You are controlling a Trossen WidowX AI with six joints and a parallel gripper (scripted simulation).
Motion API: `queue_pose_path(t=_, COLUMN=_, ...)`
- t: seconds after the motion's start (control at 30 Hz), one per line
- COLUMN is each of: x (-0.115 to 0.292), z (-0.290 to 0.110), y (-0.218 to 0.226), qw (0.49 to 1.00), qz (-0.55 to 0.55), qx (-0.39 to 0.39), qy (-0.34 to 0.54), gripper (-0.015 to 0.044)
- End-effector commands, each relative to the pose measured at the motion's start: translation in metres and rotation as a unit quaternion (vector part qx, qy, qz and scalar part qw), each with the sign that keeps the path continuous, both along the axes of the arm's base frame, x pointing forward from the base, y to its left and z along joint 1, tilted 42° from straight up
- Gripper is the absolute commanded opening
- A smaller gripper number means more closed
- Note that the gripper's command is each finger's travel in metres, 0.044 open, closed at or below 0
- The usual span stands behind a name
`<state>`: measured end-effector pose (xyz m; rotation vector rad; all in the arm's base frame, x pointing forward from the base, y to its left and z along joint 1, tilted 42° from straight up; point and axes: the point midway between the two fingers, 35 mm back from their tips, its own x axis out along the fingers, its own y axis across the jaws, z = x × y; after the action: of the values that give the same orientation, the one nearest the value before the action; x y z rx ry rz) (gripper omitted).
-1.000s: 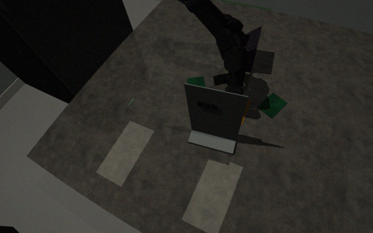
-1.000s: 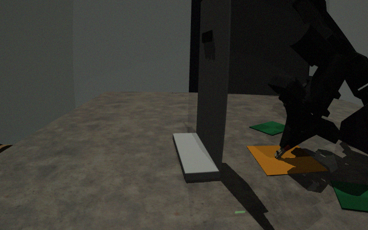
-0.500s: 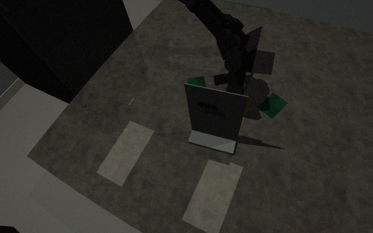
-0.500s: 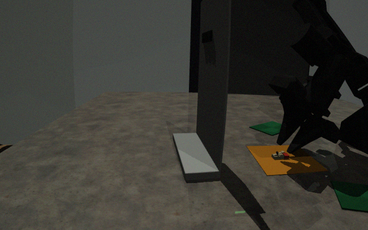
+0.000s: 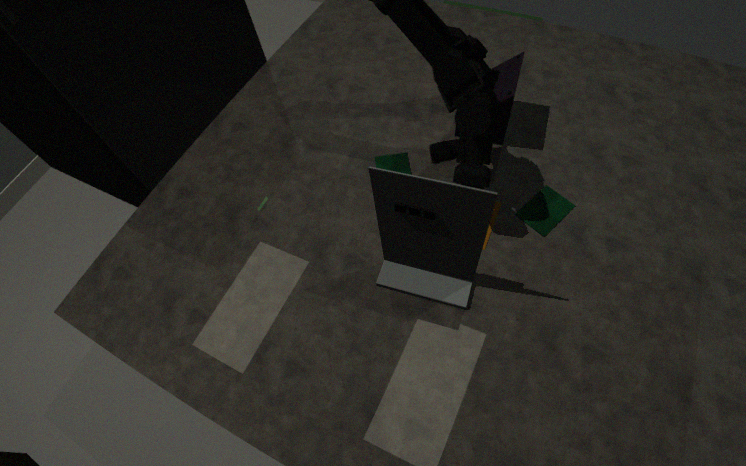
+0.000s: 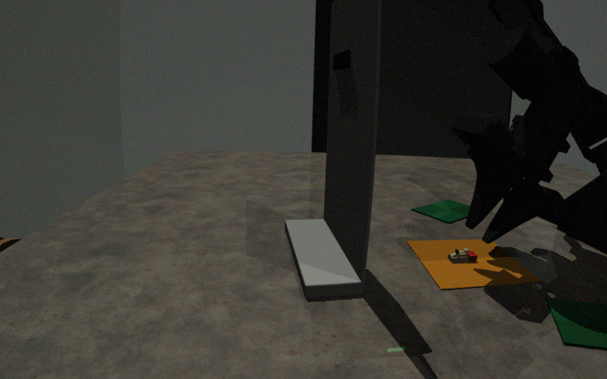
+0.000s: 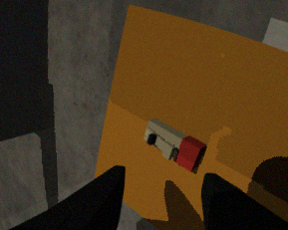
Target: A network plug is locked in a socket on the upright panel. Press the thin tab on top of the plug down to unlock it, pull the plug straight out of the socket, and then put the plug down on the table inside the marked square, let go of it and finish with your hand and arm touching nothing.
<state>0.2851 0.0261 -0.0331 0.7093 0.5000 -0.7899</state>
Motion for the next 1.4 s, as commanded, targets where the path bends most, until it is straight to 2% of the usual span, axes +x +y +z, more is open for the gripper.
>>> queue_pose_path(t=0.0, x=-0.002, z=0.004, y=0.003, qw=1.000, qz=0.000, qx=0.001, qy=-0.004, gripper=0.0156)
queue_pose_path(t=1.37, x=-0.007, z=0.036, y=0.037, qw=1.000, qz=-0.001, qx=0.004, qy=0.000, gripper=0.0156)
